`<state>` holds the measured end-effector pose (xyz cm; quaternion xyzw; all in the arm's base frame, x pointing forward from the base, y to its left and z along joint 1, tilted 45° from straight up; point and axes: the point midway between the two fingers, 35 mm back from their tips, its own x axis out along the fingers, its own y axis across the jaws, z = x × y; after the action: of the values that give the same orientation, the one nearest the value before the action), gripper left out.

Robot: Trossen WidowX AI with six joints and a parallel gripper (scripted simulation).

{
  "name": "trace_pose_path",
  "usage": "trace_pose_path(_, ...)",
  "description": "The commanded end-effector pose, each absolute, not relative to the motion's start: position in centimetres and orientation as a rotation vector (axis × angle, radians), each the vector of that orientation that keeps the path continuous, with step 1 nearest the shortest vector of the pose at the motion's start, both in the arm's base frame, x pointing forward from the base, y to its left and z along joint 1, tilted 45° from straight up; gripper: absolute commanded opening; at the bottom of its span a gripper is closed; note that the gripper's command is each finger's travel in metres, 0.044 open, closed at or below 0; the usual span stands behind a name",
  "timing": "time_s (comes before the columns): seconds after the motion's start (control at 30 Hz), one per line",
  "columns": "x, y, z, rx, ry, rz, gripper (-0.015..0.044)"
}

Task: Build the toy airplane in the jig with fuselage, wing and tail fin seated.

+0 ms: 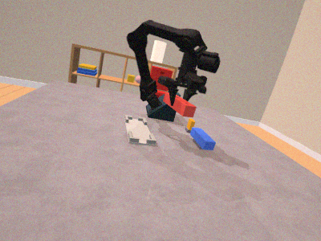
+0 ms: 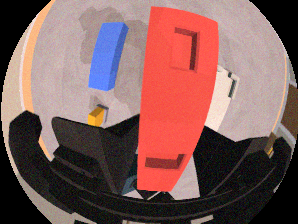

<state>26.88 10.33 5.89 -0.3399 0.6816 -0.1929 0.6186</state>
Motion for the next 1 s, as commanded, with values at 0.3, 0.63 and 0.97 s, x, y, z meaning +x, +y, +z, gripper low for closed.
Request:
trace_pose_path(0.3,27.3,8.6,7.3,-0.75,1.553,-0.452,0.0)
trace_pose_path(0.63,27.5,5.4,8.4,-0.721,1.542,-0.471,0.0)
trace_pose_path(0.97,27.3,2.2,9.4,-0.696,1.529,-0.496,0.0)
